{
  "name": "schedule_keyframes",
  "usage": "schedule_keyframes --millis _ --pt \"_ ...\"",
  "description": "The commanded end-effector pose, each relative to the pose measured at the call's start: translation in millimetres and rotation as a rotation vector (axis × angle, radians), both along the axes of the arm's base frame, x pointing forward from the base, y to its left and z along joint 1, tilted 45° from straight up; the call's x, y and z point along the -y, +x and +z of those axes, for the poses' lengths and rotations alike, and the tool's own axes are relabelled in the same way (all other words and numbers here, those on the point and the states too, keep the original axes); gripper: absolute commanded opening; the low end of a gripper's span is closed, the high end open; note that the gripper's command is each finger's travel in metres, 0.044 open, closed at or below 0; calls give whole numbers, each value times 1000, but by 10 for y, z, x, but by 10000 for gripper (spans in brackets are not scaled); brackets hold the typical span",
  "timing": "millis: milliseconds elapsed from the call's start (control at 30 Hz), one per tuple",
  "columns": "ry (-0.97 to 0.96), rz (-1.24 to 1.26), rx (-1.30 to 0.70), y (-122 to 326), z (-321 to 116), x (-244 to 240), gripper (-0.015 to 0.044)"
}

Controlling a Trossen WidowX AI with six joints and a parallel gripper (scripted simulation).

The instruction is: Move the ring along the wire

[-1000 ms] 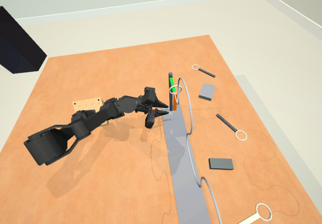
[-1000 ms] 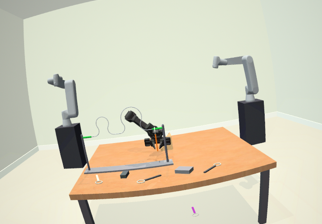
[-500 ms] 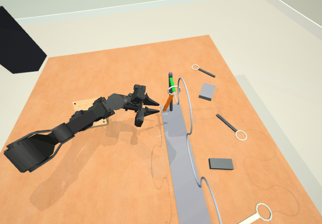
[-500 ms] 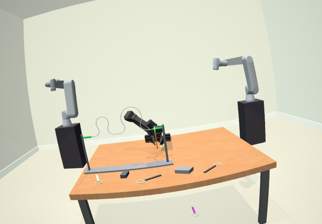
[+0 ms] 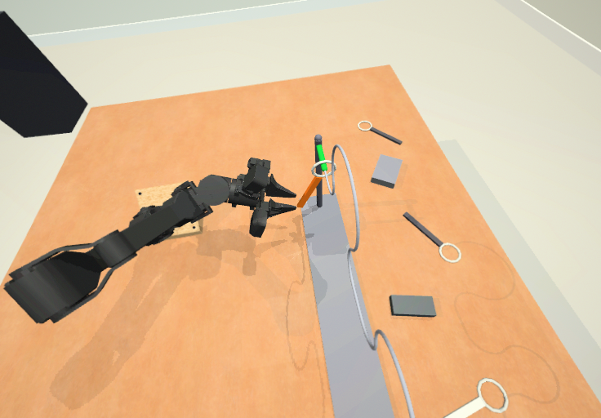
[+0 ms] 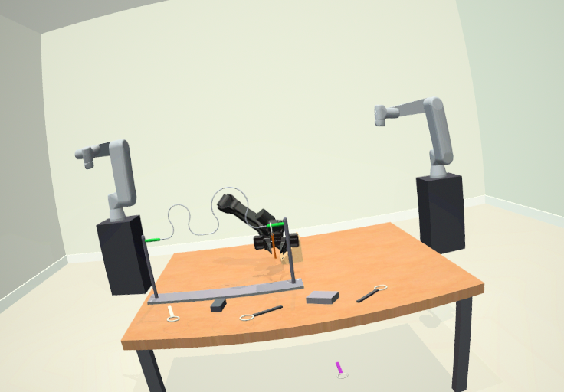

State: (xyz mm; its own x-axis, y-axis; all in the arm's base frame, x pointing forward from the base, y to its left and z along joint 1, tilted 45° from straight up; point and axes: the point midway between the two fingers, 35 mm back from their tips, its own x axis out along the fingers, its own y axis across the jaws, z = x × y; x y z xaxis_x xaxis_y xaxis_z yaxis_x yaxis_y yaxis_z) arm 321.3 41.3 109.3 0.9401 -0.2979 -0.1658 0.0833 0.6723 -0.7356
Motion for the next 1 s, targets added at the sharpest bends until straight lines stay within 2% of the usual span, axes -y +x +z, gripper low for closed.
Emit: schedule_keyframes --millis 0,400,633,767,967 --pt "1 -6 -3 -12 -10 12 160" --pt "1 -6 -3 -12 -10 12 160" --pt "0 0 -4 -425 74 -139 344" --pt "0 0 -3 -475 79 -148 440" --pt "0 0 -3 -475 79 -148 440"
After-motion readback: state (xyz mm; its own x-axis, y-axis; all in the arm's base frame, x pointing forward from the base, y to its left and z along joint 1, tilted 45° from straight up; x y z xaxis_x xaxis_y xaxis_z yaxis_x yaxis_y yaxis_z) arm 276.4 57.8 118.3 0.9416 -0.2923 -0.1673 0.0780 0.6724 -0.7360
